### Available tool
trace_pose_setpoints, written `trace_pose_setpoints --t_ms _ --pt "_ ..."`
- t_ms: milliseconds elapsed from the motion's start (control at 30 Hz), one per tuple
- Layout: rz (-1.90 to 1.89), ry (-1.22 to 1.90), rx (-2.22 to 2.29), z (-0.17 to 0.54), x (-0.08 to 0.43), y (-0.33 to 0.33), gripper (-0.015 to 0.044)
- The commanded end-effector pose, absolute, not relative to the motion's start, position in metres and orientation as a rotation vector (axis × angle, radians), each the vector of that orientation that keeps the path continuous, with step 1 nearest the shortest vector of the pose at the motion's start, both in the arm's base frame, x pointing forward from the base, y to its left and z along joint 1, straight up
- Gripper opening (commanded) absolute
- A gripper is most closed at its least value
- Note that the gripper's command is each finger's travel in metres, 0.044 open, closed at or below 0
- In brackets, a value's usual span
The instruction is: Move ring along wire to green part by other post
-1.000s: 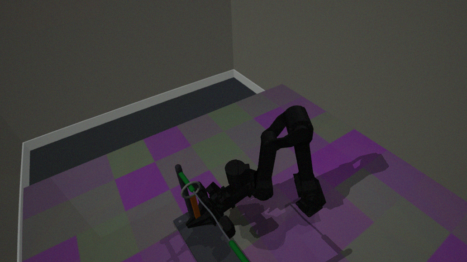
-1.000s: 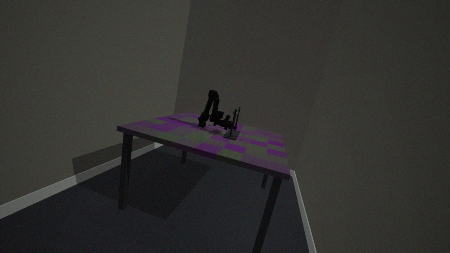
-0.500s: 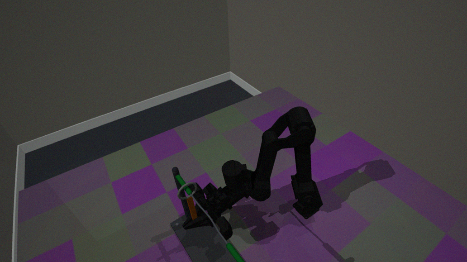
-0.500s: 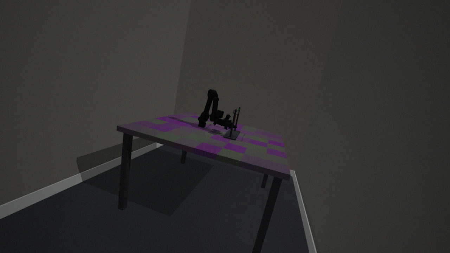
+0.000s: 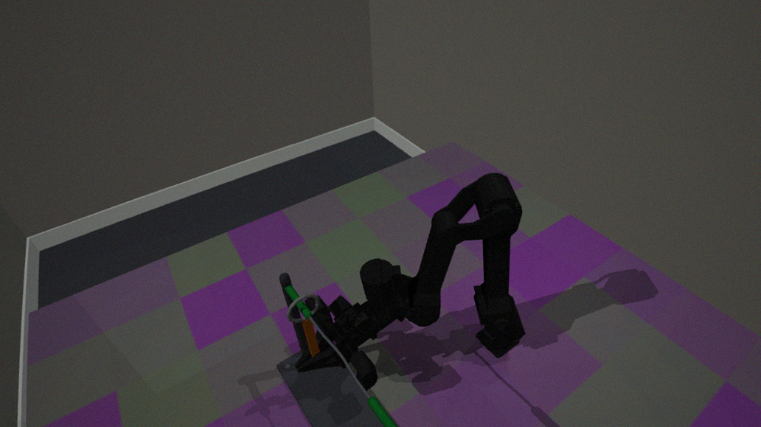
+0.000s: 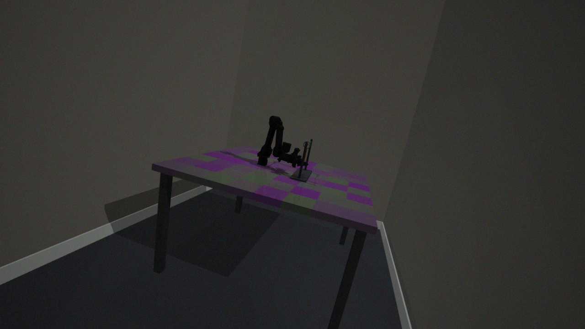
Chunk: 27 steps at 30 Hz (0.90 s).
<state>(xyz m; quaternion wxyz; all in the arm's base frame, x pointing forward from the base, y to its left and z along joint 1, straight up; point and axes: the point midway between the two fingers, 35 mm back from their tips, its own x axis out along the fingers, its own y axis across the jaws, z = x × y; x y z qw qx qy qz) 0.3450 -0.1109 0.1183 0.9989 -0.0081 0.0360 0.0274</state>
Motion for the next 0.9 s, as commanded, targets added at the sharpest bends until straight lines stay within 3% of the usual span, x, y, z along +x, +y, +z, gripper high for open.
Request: trace_pose_setpoints --t_ms 0,867 --pt "0.057 0.071 -0.018 0.119 0.345 -0.111 -0.015" --pt "0.059 0.069 -0.015 0.119 0.345 -0.095 -0.015"
